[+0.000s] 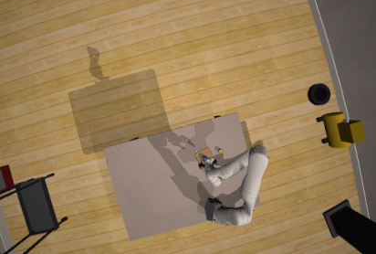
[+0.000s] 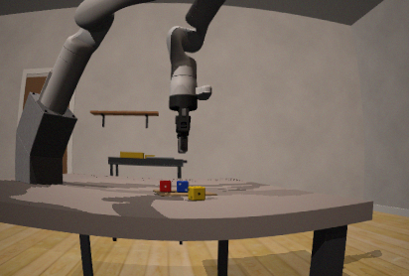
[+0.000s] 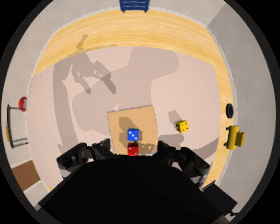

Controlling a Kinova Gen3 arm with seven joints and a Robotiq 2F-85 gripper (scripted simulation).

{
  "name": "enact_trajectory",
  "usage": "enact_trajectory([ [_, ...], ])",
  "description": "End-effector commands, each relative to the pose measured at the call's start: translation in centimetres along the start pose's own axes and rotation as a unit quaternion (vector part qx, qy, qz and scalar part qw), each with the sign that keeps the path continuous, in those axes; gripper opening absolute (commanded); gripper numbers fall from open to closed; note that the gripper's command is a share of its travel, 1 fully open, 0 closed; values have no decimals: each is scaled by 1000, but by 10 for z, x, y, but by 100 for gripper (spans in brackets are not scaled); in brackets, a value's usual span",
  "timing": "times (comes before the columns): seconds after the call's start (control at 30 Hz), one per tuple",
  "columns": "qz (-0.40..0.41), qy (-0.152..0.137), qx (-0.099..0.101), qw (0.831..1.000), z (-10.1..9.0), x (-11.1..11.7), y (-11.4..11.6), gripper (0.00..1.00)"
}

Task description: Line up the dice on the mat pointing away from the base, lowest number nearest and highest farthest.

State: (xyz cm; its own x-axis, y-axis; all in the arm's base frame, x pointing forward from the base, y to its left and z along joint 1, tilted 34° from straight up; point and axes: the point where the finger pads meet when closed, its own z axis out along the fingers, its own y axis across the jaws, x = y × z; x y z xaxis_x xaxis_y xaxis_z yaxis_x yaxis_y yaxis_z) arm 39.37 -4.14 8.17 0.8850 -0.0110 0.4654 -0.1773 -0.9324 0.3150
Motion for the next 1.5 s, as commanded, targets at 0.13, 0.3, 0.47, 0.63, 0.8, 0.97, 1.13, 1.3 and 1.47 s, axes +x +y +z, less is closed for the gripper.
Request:
enact_trajectory([
  [0.13,15,2,3,1000,-1,1,0,100],
  [0.3,26,2,3,1000,-1,1,0,100],
  [0.47,40,2,3,999,-1,2,0,100],
  [0.63,60,2,2,998,0,2,1,100],
  [0.8,85,2,2,996,0,2,2,100],
  [0.97,102,2,2,995,1,3,3,100],
  [1.13,134,2,2,991,1,3,4,100],
  [1.3,171,3,2,985,2,4,6,100],
  [1.47,195,3,2,981,3,4,7,100],
])
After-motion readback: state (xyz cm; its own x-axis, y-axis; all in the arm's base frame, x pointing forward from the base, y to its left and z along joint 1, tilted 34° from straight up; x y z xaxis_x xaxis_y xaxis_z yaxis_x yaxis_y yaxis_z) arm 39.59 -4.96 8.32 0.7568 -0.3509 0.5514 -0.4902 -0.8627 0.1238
